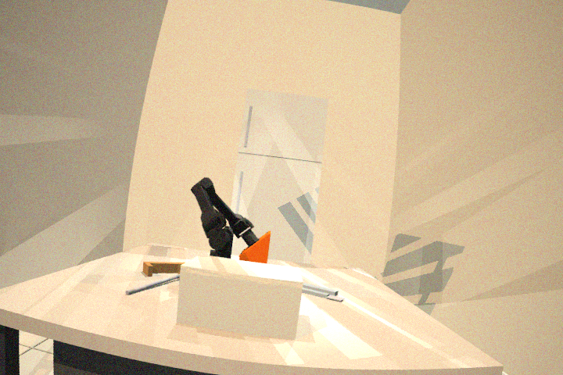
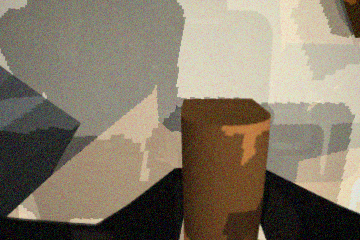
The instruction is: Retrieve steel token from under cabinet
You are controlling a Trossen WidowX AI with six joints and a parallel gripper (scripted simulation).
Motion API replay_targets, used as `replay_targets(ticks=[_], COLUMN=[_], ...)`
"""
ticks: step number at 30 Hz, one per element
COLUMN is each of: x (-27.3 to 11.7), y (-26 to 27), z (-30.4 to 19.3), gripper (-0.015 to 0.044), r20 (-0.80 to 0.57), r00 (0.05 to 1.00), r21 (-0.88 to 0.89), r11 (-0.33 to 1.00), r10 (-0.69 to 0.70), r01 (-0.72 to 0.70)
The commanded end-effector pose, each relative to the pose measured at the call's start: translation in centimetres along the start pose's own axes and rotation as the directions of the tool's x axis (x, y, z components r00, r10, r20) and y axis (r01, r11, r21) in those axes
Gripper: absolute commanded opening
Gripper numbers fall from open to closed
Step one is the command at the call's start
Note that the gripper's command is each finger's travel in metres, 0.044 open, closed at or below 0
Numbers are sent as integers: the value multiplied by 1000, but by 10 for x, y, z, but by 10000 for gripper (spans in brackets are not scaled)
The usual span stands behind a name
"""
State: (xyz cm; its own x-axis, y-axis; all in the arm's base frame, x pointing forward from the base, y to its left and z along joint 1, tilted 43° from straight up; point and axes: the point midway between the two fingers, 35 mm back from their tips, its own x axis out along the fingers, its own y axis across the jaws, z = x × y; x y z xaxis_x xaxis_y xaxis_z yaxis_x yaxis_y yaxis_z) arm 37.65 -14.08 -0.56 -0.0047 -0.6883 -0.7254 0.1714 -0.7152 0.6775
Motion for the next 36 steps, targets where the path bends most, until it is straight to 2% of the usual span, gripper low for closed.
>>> replay_targets(ticks=[1, 36], x=[0, 1], y=[0, -17], z=[-5, -25], gripper=[0, 0], r20=[-1, -2], r00=[1000, 1000], r21=[5, 6], r11=[1000, 1000], r10=[1, 0], r01=[-1, 0])
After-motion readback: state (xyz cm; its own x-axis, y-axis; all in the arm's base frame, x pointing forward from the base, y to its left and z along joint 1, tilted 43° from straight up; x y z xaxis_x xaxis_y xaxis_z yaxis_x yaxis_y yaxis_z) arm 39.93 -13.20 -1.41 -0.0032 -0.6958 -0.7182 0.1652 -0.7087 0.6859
